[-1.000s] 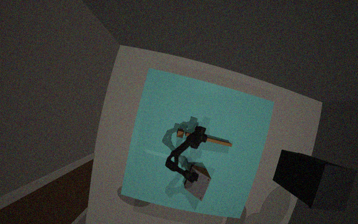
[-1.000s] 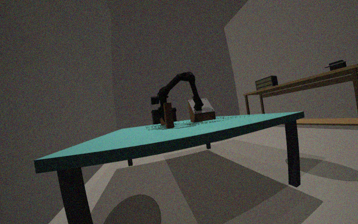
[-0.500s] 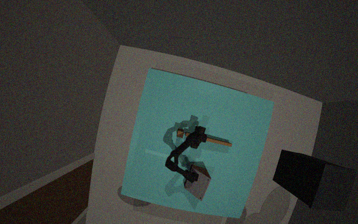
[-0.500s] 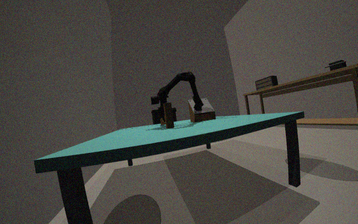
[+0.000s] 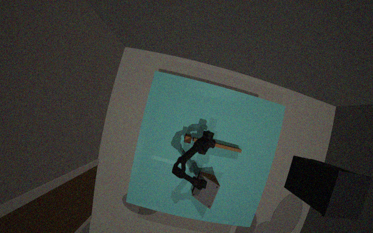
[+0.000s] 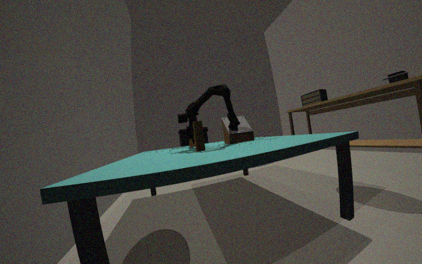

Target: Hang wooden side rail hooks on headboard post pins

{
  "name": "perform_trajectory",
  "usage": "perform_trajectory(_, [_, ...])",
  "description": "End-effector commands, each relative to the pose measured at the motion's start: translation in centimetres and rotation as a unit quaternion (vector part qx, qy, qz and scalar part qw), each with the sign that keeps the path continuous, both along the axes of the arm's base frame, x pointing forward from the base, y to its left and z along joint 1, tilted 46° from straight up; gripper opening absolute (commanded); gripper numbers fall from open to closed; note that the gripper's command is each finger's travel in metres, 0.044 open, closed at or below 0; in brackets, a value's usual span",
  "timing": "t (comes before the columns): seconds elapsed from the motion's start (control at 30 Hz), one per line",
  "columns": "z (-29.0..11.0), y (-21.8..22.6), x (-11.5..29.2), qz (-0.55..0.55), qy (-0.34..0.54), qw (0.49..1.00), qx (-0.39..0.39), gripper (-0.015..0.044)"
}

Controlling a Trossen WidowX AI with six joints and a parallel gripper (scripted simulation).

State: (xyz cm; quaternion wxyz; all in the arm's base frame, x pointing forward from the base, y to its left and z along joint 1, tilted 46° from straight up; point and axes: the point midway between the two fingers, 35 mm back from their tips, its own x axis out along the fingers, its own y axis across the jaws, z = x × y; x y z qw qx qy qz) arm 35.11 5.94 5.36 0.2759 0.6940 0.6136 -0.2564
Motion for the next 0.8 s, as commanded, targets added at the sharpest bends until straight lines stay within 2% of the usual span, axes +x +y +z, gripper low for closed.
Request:
perform_trajectory(0.0, [0.27,-0.21,0.11,-0.005,-0.003,1.000,-0.001,0.0000])
perform_trajectory(0.77, [0.44,-0.04,0.12,-0.005,-0.003,1.000,-0.001,0.0000])
